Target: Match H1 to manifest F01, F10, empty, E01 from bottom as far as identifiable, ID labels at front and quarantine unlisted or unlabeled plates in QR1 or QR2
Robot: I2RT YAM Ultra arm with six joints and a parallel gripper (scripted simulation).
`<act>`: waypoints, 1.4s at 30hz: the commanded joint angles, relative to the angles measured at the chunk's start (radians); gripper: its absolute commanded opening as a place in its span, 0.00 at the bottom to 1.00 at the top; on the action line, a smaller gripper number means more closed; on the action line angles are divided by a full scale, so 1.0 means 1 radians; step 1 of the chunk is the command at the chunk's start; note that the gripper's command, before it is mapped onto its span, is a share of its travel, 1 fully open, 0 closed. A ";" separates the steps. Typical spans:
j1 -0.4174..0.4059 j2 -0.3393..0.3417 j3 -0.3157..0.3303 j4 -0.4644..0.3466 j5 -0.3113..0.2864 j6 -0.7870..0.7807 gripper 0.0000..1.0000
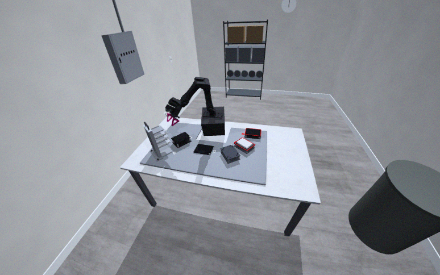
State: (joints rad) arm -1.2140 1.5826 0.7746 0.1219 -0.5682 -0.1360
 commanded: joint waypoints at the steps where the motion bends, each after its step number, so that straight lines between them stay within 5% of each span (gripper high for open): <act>1: -0.002 -0.005 0.006 0.004 0.000 0.000 1.00; 24: -0.048 -0.078 -0.086 0.002 -0.035 -0.035 1.00; 42: -0.023 -0.009 -0.141 0.138 -0.016 -0.015 1.00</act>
State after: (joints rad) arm -1.2346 1.5776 0.6296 0.2287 -0.5858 -0.1539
